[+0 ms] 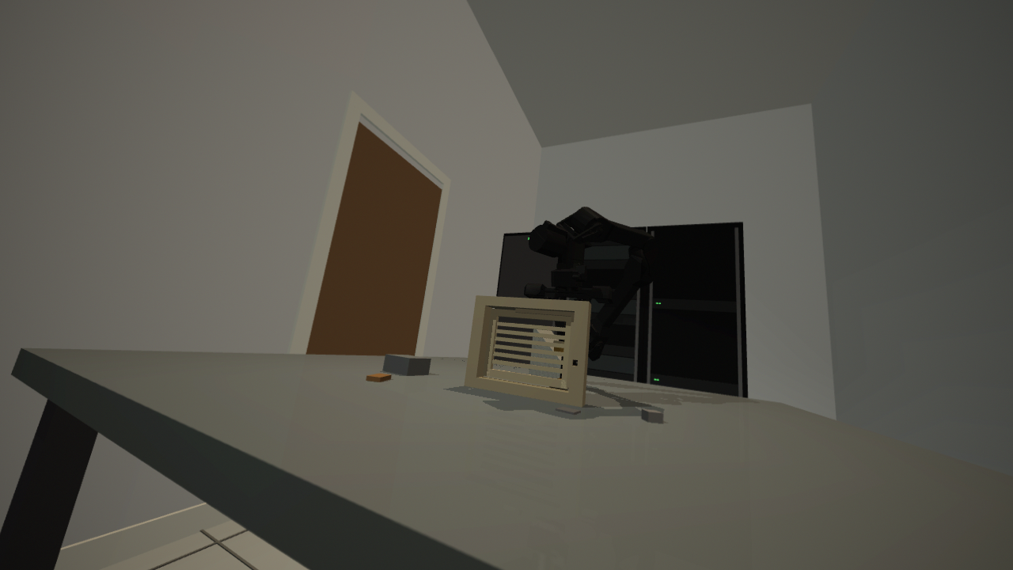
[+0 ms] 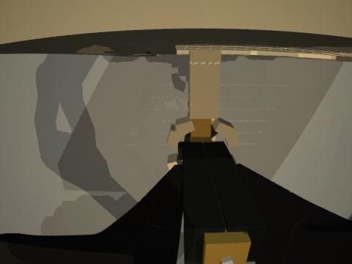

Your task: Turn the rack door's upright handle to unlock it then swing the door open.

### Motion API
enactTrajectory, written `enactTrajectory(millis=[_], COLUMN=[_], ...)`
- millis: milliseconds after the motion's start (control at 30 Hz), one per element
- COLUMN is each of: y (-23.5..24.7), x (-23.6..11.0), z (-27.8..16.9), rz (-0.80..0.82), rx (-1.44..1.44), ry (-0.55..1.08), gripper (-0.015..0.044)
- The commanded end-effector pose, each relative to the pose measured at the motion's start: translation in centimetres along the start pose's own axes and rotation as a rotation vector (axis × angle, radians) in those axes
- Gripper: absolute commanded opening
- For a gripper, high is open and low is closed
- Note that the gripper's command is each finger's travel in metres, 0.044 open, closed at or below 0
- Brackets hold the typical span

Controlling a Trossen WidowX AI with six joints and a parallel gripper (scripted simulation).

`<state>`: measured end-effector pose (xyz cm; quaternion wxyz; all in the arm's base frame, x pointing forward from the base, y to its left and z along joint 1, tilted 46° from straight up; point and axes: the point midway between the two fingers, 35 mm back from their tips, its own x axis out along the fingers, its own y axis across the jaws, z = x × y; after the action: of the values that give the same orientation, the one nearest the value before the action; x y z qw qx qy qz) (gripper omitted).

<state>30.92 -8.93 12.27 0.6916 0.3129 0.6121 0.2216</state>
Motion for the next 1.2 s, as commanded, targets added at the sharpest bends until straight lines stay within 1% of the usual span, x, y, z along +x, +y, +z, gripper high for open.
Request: enactTrajectory(millis=[0, 1167], y=[0.01, 0.01], x=[0.09, 0.1], z=[-0.01, -0.01], rz=[0.003, 0.004], rx=[-0.026, -1.742], ry=[0.002, -0.001], gripper=[0.0023, 0.0023])
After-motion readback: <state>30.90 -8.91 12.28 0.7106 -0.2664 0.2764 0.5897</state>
